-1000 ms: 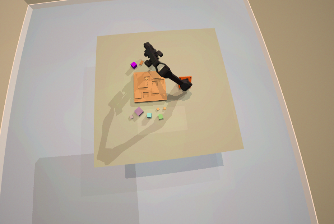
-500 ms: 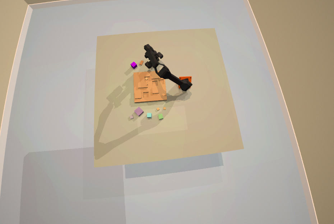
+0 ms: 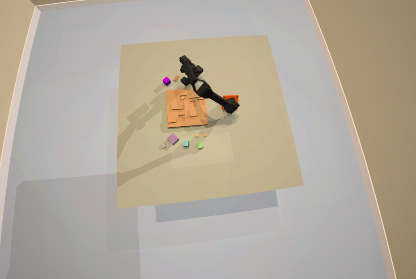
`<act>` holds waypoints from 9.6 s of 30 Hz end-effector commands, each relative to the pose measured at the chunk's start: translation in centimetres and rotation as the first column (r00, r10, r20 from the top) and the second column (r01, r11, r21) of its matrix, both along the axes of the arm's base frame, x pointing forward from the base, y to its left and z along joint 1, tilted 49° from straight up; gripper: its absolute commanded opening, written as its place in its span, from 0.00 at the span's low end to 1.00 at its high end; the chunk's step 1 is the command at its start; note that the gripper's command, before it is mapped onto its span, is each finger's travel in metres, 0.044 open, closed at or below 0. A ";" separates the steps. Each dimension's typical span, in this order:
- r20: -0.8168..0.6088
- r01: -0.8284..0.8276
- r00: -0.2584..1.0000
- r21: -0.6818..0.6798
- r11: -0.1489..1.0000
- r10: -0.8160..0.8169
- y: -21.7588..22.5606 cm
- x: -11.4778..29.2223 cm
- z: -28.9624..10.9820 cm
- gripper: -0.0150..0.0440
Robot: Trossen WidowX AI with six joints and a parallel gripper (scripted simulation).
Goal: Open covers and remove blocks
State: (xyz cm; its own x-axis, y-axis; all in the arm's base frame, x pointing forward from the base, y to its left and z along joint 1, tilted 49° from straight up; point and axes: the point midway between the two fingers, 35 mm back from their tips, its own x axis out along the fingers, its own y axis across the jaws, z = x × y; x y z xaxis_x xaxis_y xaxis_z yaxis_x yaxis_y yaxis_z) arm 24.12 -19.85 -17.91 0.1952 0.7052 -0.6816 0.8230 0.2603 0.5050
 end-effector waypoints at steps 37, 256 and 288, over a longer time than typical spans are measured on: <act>-0.013 0.004 1.000 -0.007 1.000 -0.004 -4.3 0.8 7.5 0.56; -0.596 0.577 0.650 -0.014 0.816 -0.471 7.8 9.5 12.3 0.39; -0.599 0.580 0.647 -0.014 0.814 -0.471 4.9 8.7 14.9 0.39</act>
State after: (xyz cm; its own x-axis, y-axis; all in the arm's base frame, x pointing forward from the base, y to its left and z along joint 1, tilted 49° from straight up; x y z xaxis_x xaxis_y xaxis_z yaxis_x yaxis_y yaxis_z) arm 32.93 -14.65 -3.20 0.2004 0.7157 -0.6691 0.9319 -0.3501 -0.0954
